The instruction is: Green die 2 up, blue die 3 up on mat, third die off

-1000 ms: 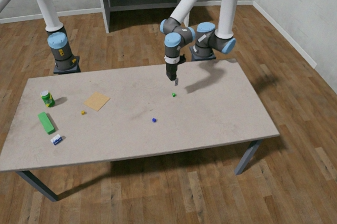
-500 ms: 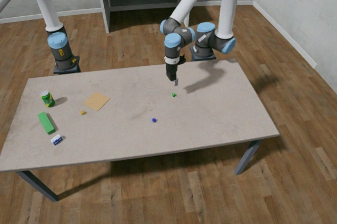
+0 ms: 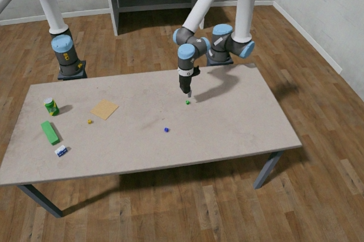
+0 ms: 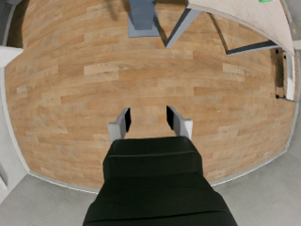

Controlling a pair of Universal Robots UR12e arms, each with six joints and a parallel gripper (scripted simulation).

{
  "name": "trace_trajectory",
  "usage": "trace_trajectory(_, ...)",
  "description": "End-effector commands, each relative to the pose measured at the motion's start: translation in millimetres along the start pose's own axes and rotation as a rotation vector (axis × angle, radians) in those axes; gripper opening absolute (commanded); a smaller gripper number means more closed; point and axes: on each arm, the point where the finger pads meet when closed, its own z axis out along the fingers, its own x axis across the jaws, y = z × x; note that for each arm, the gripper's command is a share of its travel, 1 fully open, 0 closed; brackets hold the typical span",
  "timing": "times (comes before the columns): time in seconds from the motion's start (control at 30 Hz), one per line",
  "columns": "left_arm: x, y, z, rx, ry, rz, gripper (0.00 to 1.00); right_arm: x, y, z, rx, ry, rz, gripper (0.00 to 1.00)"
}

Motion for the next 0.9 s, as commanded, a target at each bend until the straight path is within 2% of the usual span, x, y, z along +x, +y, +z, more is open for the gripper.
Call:
trace_trajectory(0.0, 0.3, 0.7, -0.8, -0.002, 0.001, 0.0, 0.7, 0.2, 0.6, -0.8, -0.002, 0.0, 0.0, 1.0)
trace_trajectory(0.5, 0.3, 0.7, 1.1, -0.002, 0.001, 0.0, 0.7, 0.2, 0.6, -0.8, -0.002, 0.0, 0.0, 1.0)
trace_trajectory(0.87, 0.3, 0.7, 11.9, -0.002, 0.001, 0.0, 0.7, 0.2, 0.6, -0.8, -0.002, 0.0, 0.0, 1.0)
